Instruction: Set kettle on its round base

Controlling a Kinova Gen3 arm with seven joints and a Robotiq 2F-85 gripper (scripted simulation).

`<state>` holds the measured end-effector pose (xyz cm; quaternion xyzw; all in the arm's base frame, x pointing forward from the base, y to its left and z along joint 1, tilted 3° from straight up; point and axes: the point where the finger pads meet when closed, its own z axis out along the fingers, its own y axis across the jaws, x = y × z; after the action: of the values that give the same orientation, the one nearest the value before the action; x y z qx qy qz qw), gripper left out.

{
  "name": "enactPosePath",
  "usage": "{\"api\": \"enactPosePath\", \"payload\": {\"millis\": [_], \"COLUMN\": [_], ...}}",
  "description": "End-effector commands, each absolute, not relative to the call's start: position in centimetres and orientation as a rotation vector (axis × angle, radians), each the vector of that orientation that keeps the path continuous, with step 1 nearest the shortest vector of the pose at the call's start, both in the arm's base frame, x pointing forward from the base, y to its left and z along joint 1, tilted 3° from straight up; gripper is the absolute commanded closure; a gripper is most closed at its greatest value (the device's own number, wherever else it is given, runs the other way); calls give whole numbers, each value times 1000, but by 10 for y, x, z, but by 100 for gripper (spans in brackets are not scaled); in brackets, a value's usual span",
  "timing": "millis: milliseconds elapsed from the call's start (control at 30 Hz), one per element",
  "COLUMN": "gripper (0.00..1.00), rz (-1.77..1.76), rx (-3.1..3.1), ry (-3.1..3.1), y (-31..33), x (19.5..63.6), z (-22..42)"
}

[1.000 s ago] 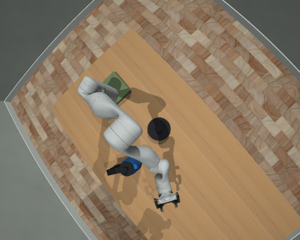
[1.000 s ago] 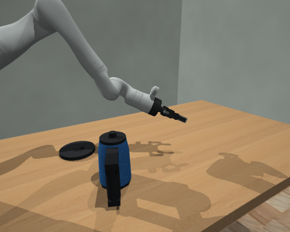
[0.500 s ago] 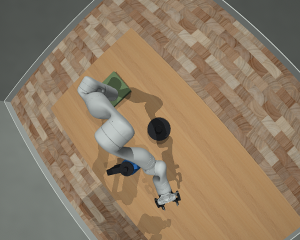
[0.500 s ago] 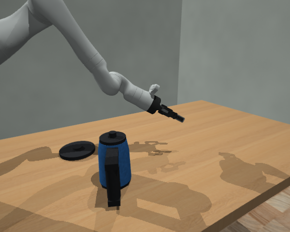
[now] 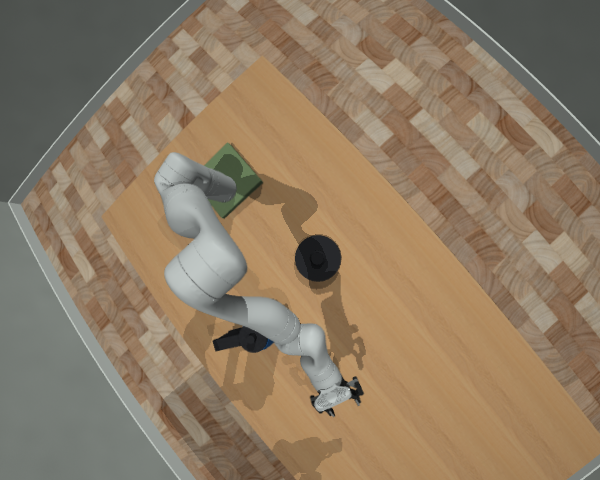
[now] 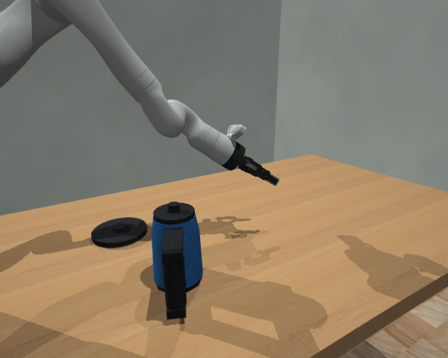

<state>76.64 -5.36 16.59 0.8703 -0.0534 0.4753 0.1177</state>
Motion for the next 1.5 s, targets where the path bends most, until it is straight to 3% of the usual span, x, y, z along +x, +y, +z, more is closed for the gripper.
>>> {"api": "enactPosePath", "payload": {"millis": [0,1467], "gripper": [20,20], "rz": [1402,1306], "rx": [2561,2889], "ry": [-159,312], "y": [-57,20], "x": [765,689], "z": [178,238]}}
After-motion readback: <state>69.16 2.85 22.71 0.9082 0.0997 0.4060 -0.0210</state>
